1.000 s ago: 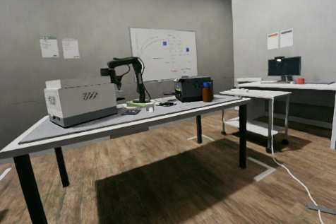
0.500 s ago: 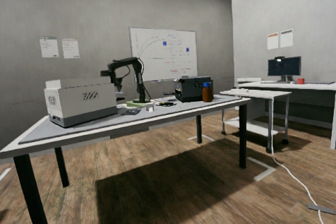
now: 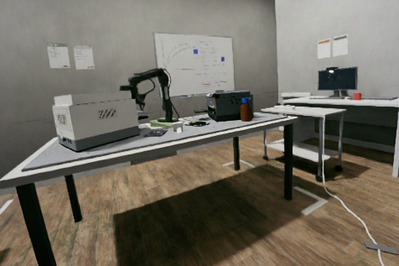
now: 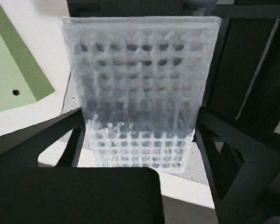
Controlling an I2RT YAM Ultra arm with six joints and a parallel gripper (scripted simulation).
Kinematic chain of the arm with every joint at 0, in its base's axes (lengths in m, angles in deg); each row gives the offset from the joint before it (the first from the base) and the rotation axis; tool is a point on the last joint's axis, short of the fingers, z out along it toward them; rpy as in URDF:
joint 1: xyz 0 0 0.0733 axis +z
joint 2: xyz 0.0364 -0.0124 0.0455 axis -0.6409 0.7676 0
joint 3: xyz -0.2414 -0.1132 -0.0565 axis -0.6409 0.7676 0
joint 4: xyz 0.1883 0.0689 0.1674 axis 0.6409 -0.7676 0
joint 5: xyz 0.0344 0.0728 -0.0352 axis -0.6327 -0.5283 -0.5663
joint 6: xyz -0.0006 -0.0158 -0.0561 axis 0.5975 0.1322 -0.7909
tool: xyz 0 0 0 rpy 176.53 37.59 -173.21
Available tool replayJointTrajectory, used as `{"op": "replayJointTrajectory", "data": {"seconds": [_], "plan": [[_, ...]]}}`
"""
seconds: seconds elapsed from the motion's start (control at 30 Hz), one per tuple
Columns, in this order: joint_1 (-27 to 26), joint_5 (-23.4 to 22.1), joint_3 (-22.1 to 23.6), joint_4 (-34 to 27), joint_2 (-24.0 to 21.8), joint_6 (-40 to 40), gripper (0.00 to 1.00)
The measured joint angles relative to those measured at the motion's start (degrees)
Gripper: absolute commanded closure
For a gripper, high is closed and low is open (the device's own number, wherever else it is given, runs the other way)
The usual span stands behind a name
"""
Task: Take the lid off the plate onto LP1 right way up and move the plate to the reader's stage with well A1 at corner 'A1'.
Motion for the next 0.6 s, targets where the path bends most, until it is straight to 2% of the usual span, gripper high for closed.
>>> {"op": "replayJointTrajectory", "data": {"seconds": [0.6], "plan": [[0.52,-0.04,3.89,4.33,-0.02,0.61,0.14]]}}
